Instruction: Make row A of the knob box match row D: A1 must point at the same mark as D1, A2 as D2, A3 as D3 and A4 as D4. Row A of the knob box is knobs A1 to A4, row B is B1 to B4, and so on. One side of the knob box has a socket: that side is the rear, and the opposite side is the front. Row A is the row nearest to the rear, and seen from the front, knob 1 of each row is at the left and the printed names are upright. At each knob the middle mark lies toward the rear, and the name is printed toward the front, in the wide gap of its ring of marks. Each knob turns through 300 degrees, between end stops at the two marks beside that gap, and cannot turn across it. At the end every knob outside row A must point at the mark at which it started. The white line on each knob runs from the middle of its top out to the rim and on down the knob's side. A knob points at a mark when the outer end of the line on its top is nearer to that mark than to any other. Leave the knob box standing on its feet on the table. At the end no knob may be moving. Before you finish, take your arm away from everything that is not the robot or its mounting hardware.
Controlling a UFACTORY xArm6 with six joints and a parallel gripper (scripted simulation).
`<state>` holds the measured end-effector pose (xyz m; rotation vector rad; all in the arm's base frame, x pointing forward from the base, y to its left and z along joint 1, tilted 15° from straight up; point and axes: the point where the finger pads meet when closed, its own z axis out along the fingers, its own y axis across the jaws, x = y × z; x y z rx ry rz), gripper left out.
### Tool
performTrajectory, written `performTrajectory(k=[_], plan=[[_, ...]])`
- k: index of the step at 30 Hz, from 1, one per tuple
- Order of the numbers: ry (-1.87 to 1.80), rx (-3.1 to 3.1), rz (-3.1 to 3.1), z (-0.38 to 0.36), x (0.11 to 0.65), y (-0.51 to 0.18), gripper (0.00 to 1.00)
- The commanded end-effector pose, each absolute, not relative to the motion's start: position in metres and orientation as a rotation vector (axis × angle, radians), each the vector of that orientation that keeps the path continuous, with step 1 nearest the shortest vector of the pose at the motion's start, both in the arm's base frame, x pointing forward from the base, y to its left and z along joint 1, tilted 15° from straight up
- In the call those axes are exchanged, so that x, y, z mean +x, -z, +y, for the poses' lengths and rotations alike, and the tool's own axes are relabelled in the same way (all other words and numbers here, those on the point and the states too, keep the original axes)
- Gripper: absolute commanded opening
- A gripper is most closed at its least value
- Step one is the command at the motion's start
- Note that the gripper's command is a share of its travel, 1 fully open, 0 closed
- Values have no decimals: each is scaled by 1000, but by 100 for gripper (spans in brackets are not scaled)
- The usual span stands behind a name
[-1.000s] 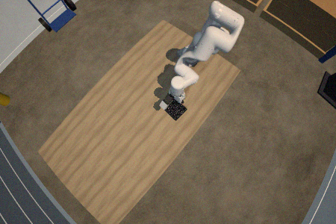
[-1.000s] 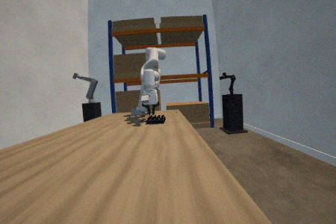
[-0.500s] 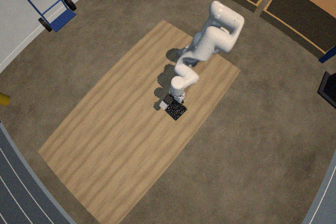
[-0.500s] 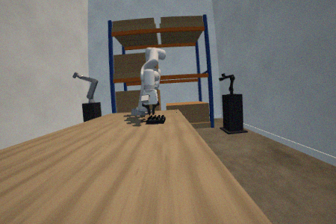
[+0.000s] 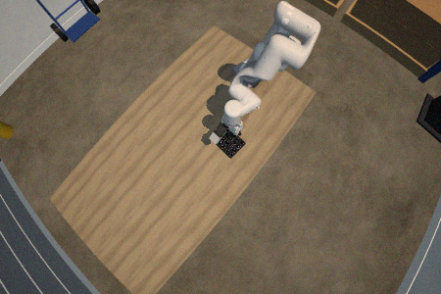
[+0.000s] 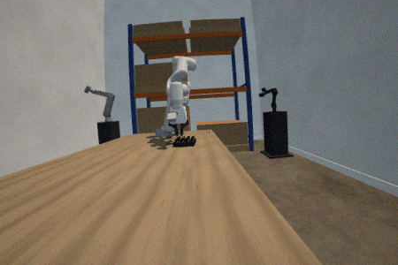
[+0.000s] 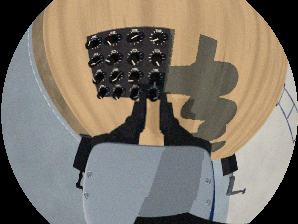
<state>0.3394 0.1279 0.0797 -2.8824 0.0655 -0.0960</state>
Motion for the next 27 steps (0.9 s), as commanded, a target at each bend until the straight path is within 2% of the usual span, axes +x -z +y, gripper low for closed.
performTrajectory(k=[1,27], plan=[[100,-2881,65,128,341,-79,19],[100,-2881,65,131,341,-70,19]])
